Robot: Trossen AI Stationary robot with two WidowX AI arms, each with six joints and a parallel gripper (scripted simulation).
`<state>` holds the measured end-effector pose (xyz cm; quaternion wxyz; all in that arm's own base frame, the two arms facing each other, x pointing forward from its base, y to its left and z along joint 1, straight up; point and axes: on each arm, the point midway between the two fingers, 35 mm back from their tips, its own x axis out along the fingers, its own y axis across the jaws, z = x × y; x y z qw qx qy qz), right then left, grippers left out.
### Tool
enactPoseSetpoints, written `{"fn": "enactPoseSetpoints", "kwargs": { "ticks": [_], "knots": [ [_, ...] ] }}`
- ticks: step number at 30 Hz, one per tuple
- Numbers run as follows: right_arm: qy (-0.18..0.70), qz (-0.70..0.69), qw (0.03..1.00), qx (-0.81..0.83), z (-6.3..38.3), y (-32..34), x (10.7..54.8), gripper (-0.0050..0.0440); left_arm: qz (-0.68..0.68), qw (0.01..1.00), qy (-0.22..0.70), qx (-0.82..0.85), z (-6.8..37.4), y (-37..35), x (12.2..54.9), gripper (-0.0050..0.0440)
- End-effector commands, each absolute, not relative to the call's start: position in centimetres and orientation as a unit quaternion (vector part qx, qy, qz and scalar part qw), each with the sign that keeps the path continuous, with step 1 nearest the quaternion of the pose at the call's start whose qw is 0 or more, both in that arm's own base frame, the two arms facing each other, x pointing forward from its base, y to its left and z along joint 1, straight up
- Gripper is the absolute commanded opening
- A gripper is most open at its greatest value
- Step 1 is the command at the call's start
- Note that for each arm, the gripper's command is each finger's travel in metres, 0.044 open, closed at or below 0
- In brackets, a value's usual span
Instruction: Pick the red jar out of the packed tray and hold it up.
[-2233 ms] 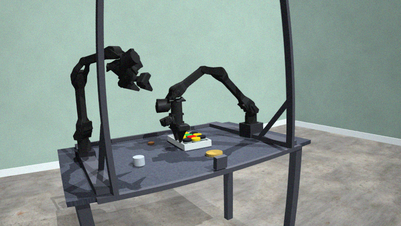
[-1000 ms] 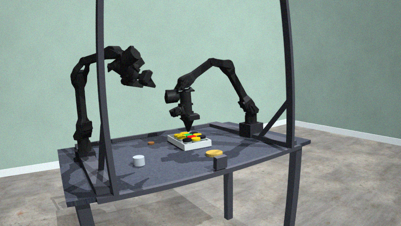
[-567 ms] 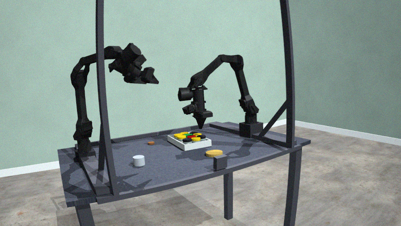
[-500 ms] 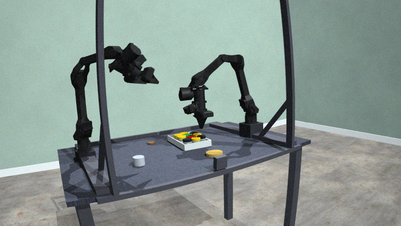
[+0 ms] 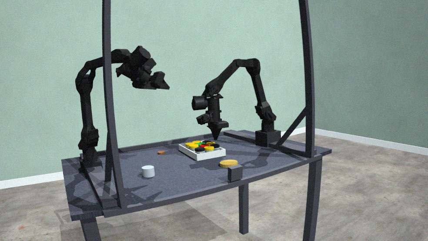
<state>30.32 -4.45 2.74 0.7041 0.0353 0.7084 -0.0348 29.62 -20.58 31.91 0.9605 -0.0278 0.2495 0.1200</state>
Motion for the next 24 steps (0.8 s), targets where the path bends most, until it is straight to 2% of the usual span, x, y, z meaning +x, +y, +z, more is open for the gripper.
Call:
{"fn": "enactPoseSetpoints", "kwargs": {
  "ticks": [1,11,21,24],
  "knots": [
    [0.706,-0.034,0.707,0.034,1.9,-4.5,30.5,-0.0050,0.119,0.962,0.241,-0.041,32.9,-20.3,29.6,0.0440],
    [0.706,-0.034,0.707,0.034,-0.3,-4.5,30.5,-0.0050,0.119,0.962,0.241,-0.041,32.9,-20.3,29.6,0.0440],
    [0.706,-0.034,0.707,0.034,-0.3,-4.5,30.5,-0.0050,0.119,0.962,0.241,-0.041,32.9,-20.3,29.6,0.0440],
    [0.691,-0.024,0.722,0.025,1.5,-4.1,31.6,-0.0050,0.119,0.962,0.241,-0.041,32.9,-20.3,29.6,0.0440]
  ]
}}
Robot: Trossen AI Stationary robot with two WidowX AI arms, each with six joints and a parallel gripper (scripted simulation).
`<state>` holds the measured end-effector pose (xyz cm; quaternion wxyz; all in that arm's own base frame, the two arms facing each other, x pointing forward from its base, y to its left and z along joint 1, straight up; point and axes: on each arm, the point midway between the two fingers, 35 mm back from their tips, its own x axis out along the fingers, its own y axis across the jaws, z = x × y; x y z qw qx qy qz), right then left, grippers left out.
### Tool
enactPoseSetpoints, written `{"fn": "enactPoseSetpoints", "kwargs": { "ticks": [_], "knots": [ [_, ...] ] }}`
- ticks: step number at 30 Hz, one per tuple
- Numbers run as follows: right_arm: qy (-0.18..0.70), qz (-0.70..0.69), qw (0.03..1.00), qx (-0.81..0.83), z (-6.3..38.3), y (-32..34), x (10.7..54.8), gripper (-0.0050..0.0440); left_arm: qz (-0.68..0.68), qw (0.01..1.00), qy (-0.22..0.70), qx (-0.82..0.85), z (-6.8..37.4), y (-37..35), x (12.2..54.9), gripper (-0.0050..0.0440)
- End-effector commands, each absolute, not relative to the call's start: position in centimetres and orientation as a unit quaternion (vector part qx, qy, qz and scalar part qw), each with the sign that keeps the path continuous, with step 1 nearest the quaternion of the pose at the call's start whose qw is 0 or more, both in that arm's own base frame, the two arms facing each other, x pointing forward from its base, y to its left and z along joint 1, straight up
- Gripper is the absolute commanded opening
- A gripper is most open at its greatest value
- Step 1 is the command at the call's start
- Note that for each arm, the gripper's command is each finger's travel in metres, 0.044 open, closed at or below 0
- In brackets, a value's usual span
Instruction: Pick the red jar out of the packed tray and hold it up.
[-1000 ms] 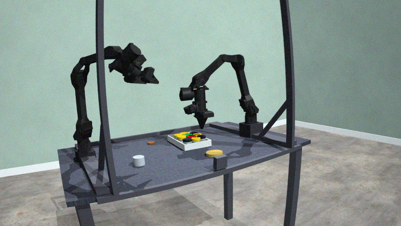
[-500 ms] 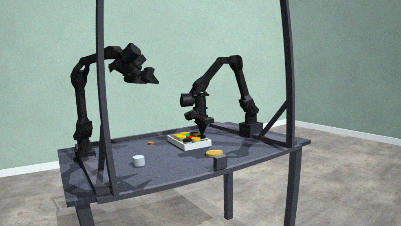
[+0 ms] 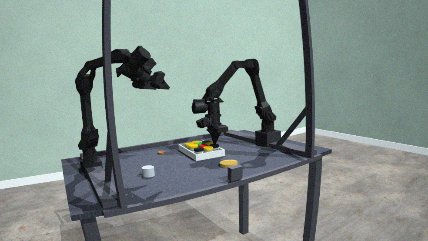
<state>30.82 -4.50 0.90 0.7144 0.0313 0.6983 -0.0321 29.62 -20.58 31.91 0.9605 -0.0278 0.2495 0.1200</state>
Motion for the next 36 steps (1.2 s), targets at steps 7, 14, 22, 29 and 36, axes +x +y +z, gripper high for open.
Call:
{"fn": "enactPoseSetpoints", "kwargs": {
  "ticks": [7,14,22,29,36],
  "knots": [
    [0.690,-0.037,0.722,0.034,5.4,-4.6,31.3,-0.0050,0.119,0.962,0.241,-0.041,32.9,-20.3,29.6,0.0440],
    [0.699,-0.036,0.713,0.034,5.0,-4.5,30.8,-0.0050,0.119,0.962,0.241,-0.041,32.9,-20.3,29.6,0.0440],
    [0.706,-0.034,0.707,0.034,3.3,-4.5,30.4,-0.0050,0.119,0.962,0.241,-0.041,32.9,-20.3,29.6,0.0440],
    [0.706,-0.034,0.707,0.034,1.0,-4.5,30.4,-0.0050,0.119,0.962,0.241,-0.041,32.9,-20.3,29.6,0.0440],
    [0.706,-0.034,0.706,0.034,-0.7,-4.5,30.4,-0.0050,0.119,0.962,0.241,-0.041,32.9,-20.3,29.6,0.0440]
  ]
}}
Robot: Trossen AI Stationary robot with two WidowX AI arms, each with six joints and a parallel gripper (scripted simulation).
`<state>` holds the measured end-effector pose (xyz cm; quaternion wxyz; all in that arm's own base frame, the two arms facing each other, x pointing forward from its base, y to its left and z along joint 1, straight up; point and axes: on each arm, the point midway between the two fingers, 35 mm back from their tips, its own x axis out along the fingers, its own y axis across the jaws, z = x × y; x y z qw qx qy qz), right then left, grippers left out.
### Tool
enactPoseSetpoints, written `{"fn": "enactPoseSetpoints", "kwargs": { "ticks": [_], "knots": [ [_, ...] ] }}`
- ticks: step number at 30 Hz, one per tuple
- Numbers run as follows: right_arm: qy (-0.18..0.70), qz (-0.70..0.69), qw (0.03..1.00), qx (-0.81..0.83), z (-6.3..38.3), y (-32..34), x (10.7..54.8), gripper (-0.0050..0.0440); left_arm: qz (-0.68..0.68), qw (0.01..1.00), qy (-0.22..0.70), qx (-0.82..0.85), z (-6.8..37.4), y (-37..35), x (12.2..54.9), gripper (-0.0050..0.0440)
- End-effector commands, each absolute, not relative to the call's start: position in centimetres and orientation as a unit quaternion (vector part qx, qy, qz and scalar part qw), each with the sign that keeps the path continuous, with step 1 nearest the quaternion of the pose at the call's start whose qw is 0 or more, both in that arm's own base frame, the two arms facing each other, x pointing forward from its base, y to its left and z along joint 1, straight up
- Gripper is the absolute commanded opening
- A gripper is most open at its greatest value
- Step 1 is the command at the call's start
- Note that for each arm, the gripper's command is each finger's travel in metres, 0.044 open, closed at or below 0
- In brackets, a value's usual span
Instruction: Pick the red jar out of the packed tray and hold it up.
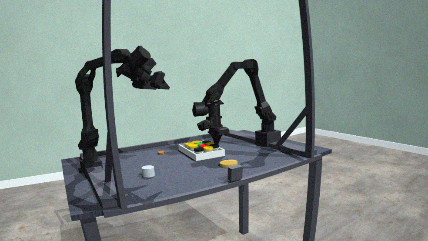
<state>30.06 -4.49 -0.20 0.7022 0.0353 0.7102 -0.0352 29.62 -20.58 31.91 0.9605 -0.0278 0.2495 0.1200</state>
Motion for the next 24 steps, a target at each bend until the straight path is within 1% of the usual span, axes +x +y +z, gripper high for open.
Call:
{"fn": "enactPoseSetpoints", "kwargs": {
  "ticks": [1,2,3,9,11,14,15,24],
  "knots": [
    [0.706,-0.034,0.707,0.034,-0.74,-4.45,30.40,-0.0050,0.119,0.962,0.241,-0.041,32.87,-20.27,29.57,0.0440],
    [0.706,-0.034,0.707,0.034,-0.74,-4.44,30.40,-0.0050,0.119,0.962,0.241,-0.041,32.87,-20.27,29.57,0.0440],
    [0.703,-0.034,0.710,0.033,-0.54,-4.49,30.73,0.0024,0.119,0.962,0.241,-0.041,32.87,-20.27,29.57,0.0440],
    [0.700,-0.034,0.712,0.033,-0.28,-4.49,30.61,0.0168,0.119,0.962,0.241,-0.041,32.87,-20.27,29.57,0.0440],
    [0.700,-0.034,0.712,0.033,-0.28,-4.49,30.61,0.0168,0.119,0.962,0.241,-0.041,32.87,-20.27,29.57,0.0440],
    [0.700,-0.035,0.712,0.034,-0.30,-4.53,30.55,0.0240,0.119,0.962,0.241,-0.041,32.87,-20.27,29.57,0.0440],
    [0.700,-0.035,0.712,0.034,-0.30,-4.53,30.54,0.0250,0.119,0.962,0.241,-0.041,32.87,-20.27,29.57,0.0440],
    [0.701,-0.035,0.711,0.034,-0.37,-4.51,30.33,0.0250,0.119,0.962,0.241,-0.041,32.87,-20.27,29.57,0.0440]
  ]
}}
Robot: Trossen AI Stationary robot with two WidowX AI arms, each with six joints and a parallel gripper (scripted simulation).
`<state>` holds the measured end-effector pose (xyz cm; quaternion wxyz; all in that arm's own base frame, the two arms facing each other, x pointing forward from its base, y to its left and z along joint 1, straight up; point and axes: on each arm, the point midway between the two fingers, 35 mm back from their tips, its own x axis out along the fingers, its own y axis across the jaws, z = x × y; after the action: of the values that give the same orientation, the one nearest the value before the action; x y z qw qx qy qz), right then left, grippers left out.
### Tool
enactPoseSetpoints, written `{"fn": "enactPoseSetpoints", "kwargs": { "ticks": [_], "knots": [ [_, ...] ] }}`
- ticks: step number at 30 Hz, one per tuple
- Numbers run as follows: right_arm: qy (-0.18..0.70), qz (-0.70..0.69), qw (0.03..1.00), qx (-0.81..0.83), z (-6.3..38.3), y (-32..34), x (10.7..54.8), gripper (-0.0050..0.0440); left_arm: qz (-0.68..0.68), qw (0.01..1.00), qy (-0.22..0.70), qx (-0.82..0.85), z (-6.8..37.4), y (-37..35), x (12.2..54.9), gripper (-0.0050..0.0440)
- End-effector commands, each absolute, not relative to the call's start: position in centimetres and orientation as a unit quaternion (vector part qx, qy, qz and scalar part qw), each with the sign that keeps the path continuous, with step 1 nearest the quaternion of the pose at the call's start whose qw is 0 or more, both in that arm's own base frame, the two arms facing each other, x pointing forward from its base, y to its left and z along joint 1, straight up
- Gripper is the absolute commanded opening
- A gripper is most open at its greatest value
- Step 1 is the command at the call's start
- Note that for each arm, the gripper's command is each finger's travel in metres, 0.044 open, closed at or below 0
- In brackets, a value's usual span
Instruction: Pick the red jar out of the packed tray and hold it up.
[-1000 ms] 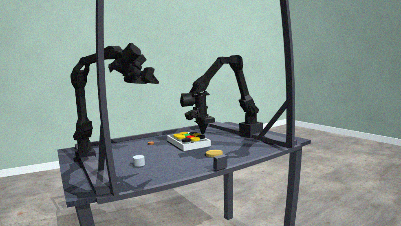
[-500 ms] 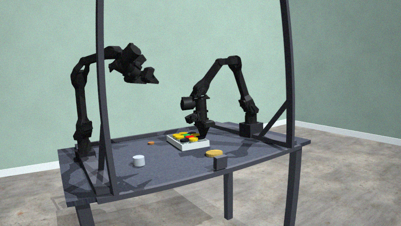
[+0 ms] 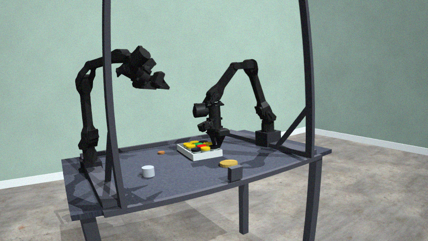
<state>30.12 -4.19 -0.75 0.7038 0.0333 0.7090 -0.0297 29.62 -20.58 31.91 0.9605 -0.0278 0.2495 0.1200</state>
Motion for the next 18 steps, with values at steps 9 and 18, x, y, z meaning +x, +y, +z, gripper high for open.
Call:
{"fn": "enactPoseSetpoints", "kwargs": {
  "ticks": [9,18],
  "knots": [
    [0.694,-0.036,0.718,0.033,0.5,-4.6,30.8,0.0250,0.119,0.962,0.241,-0.041,32.9,-20.3,29.6,0.0440],
    [0.691,-0.036,0.721,0.033,3.1,-4.5,31.0,0.0249,0.119,0.962,0.241,-0.041,32.9,-20.3,29.6,0.0440]
  ]
}}
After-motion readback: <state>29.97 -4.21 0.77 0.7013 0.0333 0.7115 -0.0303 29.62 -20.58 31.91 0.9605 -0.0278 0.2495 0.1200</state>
